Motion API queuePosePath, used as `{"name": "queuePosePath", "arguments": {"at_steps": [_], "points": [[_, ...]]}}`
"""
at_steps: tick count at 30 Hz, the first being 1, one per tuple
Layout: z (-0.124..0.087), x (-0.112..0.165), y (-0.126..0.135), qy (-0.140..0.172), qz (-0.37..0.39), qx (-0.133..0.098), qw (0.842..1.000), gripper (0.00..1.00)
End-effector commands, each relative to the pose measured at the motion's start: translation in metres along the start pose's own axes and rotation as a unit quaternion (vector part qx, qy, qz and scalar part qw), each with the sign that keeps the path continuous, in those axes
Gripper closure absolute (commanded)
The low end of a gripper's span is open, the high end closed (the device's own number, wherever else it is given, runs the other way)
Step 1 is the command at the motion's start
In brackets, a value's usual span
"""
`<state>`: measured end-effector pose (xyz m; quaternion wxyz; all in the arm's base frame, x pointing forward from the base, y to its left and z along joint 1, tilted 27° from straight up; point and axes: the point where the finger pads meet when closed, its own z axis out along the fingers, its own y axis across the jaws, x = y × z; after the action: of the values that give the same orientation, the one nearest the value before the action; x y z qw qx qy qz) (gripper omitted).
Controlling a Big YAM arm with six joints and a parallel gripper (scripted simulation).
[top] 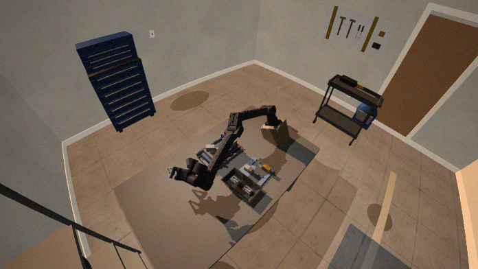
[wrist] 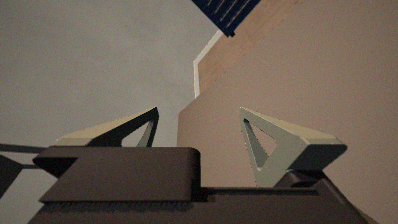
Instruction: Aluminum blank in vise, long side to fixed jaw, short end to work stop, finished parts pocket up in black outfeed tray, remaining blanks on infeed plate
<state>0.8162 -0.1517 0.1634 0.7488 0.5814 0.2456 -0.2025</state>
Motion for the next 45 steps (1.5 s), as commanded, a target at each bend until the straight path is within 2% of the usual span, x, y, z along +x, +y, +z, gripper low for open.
{"name": "queuePosePath", "arguments": {"at_steps": [1,34,41,45], "points": [[-0.002,-0.005,0.009,0.0,0.008,-0.002,1.0,0.0],[-0.002,-0.005,0.009,0.0,0.008,-0.002,1.0,0.0],[0.009,-0.016,0.025,-0.001,0.002,-0.008,1.0,0.0],[0.023,-0.02,0.041,0.006,-0.033,-0.023,0.999,0.0]]}}
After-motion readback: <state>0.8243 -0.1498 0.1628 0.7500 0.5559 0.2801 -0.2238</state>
